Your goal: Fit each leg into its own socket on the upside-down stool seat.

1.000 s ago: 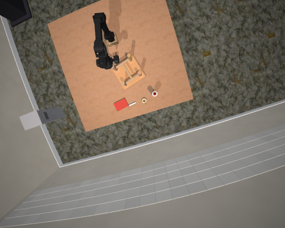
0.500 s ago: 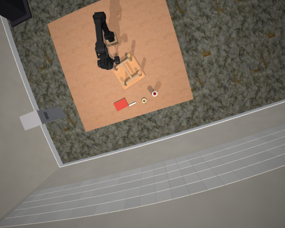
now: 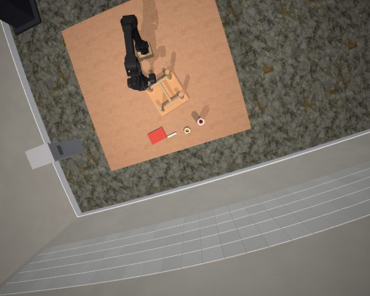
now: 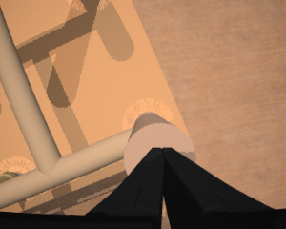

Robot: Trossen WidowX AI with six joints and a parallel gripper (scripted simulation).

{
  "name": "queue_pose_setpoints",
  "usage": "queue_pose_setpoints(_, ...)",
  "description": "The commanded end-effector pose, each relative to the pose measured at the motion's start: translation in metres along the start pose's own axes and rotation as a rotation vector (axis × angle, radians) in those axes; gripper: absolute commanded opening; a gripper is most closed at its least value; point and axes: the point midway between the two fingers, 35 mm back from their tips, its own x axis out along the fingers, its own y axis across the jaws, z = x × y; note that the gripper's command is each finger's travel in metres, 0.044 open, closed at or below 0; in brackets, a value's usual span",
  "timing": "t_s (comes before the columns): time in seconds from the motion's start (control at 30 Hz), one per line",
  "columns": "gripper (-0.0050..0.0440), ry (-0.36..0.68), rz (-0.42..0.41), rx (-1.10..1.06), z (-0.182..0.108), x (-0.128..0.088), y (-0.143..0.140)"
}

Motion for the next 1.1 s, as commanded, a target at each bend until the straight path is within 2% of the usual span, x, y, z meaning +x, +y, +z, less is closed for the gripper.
queue_pose_setpoints(0.0,0.0000,0.007,0.002,0.004,-0.003,0.006,0.000)
queue_pose_setpoints(0.5,0.0000,0.007,0.002,0.004,-0.006,0.017,0.000)
queue_pose_setpoints(1.07,0.0000,-0.008,-0.005,0.003,0.002,-0.004,-0.001)
